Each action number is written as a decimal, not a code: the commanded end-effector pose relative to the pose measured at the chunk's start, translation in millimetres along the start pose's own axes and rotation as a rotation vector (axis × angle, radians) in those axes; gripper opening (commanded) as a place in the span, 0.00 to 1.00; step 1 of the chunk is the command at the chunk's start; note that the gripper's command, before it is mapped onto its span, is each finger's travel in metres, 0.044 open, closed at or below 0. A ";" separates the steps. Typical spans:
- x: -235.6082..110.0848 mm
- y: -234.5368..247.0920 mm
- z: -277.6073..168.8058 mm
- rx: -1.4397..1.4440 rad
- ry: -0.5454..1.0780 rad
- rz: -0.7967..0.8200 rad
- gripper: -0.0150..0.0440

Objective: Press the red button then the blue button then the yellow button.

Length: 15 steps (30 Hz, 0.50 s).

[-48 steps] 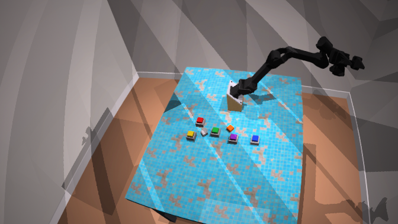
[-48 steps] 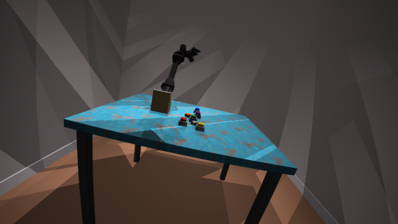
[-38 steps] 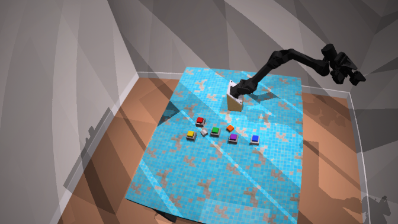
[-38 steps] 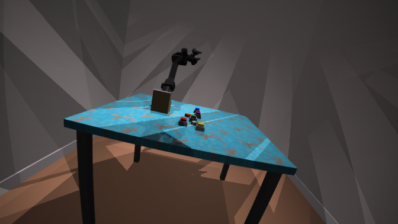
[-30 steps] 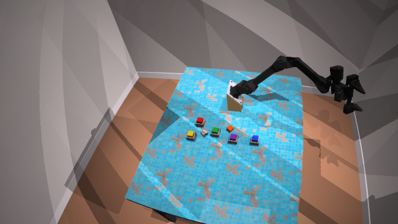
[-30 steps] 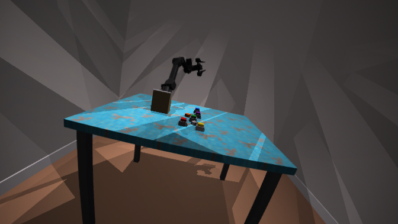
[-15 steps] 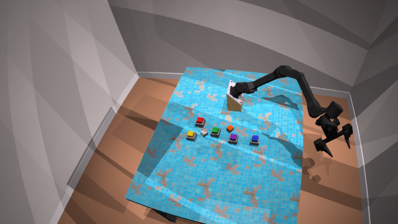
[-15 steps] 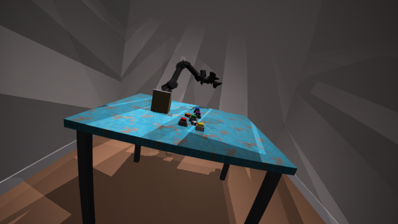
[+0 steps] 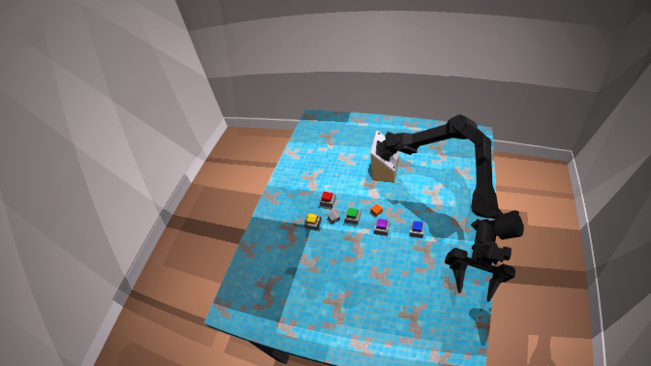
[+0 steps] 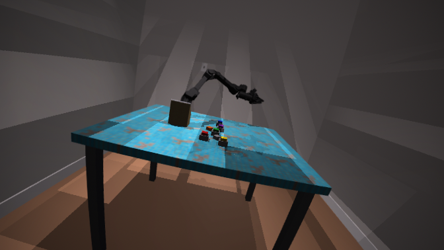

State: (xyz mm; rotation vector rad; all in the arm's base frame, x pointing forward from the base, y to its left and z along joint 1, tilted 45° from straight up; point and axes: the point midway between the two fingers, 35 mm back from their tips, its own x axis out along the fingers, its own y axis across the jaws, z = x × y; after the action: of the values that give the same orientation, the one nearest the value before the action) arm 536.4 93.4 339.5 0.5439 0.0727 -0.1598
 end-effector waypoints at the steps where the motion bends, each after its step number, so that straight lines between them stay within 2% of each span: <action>1: 25.6 -64.9 -27.1 -0.168 0.121 -0.112 0.93; 8: 42.7 -174.0 -59.3 -0.375 0.340 -0.263 0.93; 15: 30.9 -284.6 -91.1 -0.511 0.607 -0.366 0.93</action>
State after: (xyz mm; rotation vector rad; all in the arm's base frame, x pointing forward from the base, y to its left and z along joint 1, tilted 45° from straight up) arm 535.0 -70.8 157.8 0.1016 0.6338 -0.3237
